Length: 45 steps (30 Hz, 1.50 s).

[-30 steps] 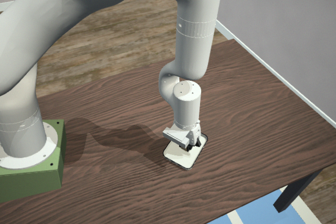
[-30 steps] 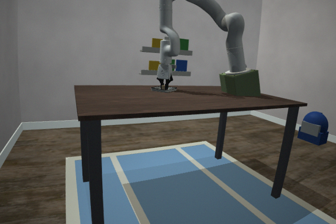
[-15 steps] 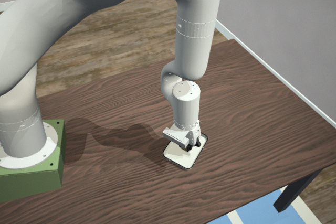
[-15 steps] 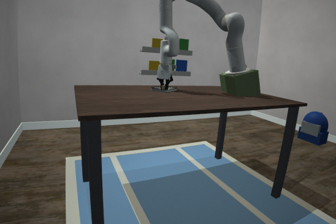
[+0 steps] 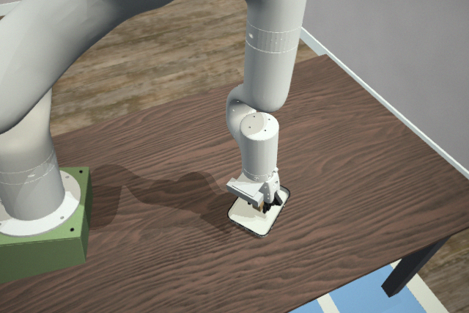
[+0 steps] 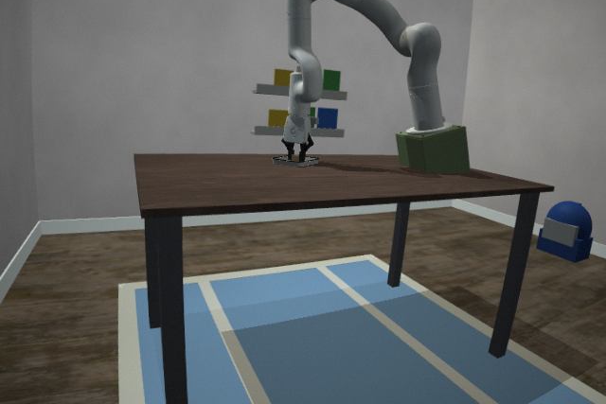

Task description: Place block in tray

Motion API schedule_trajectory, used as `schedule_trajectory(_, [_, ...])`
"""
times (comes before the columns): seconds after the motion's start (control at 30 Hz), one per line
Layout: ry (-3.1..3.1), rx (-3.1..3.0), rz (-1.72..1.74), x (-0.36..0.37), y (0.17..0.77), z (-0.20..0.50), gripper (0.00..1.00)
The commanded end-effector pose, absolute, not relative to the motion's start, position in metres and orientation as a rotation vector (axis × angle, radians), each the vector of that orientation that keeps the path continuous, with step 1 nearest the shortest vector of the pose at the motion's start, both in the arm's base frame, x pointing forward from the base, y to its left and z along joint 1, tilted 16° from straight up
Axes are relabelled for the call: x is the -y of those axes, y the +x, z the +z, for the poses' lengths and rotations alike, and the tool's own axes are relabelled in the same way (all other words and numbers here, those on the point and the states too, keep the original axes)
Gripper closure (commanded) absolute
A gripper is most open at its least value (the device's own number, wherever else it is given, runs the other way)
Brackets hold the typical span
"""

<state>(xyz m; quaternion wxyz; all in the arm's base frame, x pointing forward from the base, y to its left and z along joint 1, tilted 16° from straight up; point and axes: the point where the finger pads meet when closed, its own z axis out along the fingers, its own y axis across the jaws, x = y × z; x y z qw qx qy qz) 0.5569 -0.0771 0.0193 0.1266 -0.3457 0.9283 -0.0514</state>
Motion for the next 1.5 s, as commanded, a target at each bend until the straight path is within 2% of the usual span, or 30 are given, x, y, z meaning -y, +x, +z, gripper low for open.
schedule_trajectory(0.0, [-1.005,-2.701,-0.155,0.077,0.558,0.02,0.51])
schedule_trajectory(0.9, [-1.006,-2.701,-0.155,0.077,0.557,0.021,0.51])
schedule_trajectory(1.47, [-1.006,-2.701,-0.155,0.077,0.547,0.058,0.51])
